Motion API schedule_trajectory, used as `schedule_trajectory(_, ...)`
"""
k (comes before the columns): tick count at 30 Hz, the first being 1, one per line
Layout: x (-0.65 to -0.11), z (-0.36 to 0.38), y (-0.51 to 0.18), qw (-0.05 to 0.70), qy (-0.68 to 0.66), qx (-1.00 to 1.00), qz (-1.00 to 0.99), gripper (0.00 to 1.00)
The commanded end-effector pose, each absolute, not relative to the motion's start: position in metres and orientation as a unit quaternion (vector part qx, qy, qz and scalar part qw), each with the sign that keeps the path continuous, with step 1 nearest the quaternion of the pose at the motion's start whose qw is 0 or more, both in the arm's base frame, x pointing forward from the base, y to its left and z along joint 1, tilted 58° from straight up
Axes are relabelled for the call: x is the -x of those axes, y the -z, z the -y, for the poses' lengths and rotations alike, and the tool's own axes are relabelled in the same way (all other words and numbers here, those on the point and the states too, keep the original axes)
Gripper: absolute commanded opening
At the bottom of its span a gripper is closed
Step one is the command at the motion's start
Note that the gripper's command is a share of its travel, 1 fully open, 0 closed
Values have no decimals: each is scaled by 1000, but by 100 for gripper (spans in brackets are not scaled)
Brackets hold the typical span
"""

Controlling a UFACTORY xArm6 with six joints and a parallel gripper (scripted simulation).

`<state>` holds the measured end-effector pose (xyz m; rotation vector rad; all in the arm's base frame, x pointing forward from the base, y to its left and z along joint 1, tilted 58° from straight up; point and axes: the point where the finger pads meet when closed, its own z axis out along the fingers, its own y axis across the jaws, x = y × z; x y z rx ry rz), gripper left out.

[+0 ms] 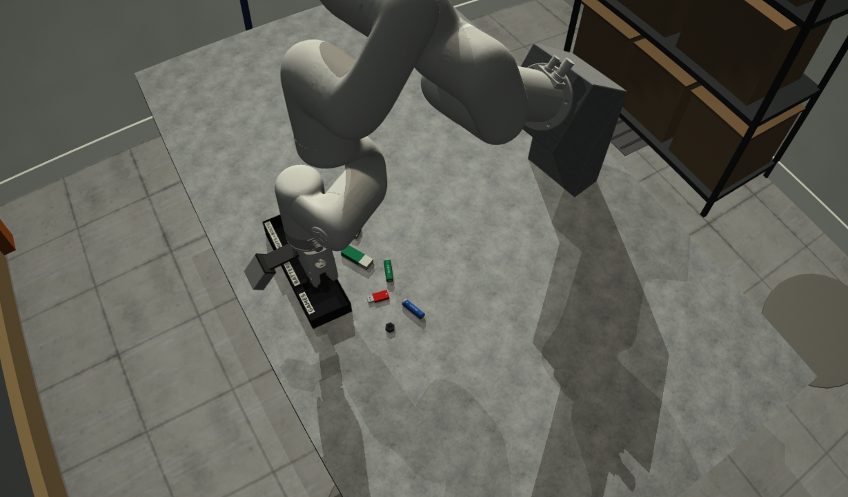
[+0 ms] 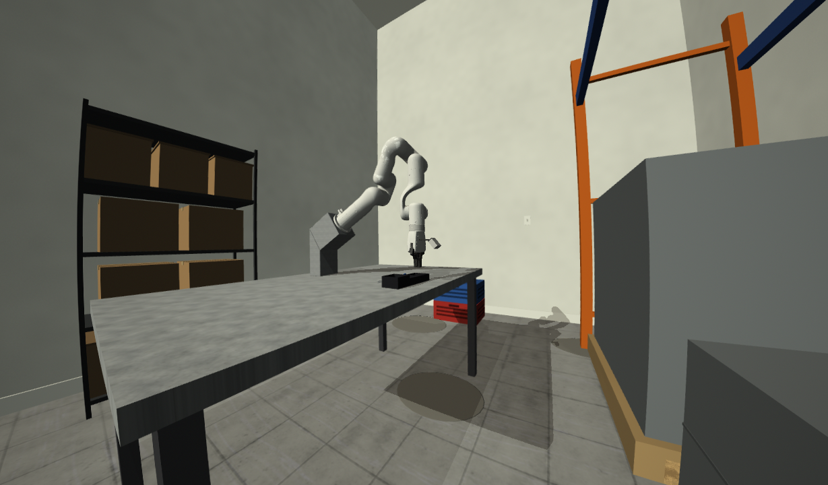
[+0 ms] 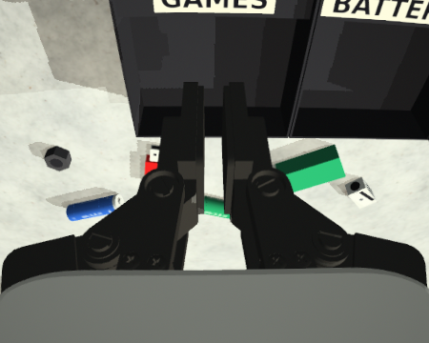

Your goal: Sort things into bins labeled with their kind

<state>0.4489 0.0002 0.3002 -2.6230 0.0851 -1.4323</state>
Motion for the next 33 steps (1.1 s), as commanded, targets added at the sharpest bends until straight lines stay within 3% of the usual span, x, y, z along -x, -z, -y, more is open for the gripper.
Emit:
schedule_trajectory(1, -461, -2, -294, 75, 477, 875, -29, 7)
schedule_trajectory(33, -490, -5, -275, 75, 477, 875, -29, 7)
